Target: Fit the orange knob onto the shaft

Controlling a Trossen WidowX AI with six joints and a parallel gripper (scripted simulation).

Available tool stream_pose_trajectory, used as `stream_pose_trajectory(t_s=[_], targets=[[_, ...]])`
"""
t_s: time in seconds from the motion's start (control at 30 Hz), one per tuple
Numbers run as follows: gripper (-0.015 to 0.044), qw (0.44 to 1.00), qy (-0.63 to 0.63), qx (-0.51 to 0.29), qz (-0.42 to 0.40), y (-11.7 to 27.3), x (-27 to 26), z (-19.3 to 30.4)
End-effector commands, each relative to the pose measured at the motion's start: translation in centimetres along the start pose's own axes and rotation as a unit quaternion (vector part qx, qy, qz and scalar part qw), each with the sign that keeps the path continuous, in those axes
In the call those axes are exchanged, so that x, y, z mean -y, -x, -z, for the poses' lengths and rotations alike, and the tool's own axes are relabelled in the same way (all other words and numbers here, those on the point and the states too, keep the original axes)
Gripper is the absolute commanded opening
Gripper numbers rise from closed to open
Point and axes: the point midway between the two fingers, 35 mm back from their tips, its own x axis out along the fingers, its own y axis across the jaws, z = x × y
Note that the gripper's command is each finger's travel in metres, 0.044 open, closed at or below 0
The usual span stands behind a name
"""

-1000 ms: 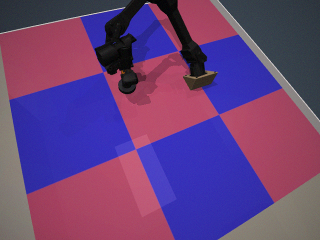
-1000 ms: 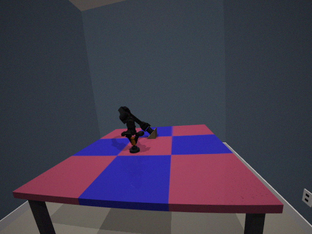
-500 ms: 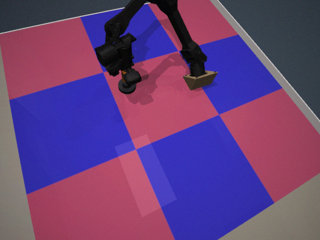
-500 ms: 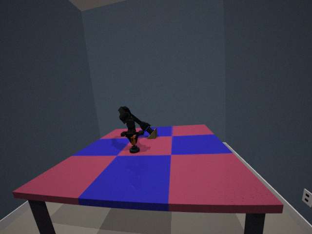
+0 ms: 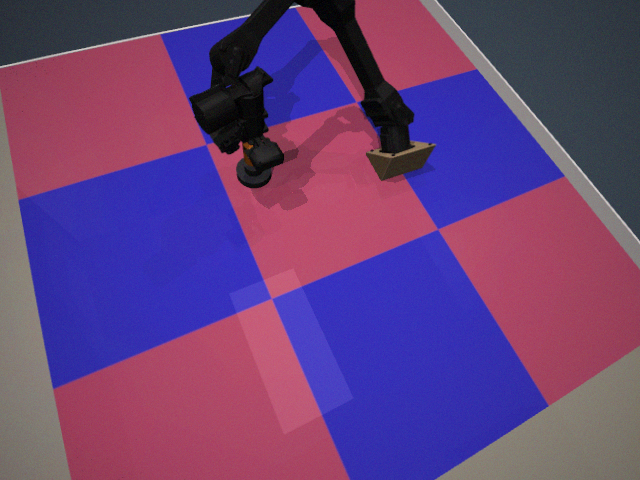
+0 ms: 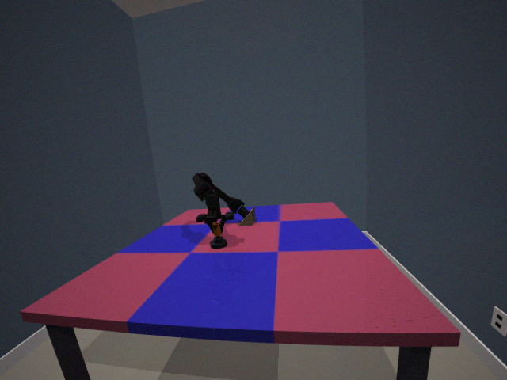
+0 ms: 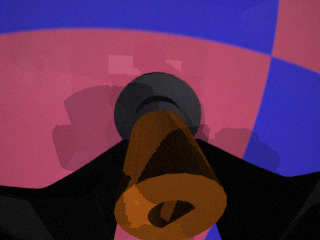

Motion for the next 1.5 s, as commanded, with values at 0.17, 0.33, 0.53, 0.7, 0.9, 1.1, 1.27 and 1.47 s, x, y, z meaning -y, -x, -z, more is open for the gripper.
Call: stream_pose_trajectory(t_s=[0.17,0.33,0.53,0.7,0.9,1.1,1.27,1.47], targets=[[0.0000,1.000,0.003,0.000,0.002,0.28,0.30,0.15],[0.0000,1.000,0.015,0.000,0.002,0.42,0.33,0.10],[0.0000,0.994,0.107,0.000,0.002,0.33,0.22,-0.04],[0.0000,0.994,0.107,0.000,0.002,0.27,0.03,-0.07],[0.0000,0.994,0.107,0.000,0.002,-0.07,0.05,0.00],[0.0000,0.994,0.107,0.000,0.002,-0.07,0.12,0.06],[0.0000,0.994,0.107,0.000,0.002,0.17,0.17,0.08],[0.0000,0.993,0.120,0.000,0.002,0.43,0.38,0.08]])
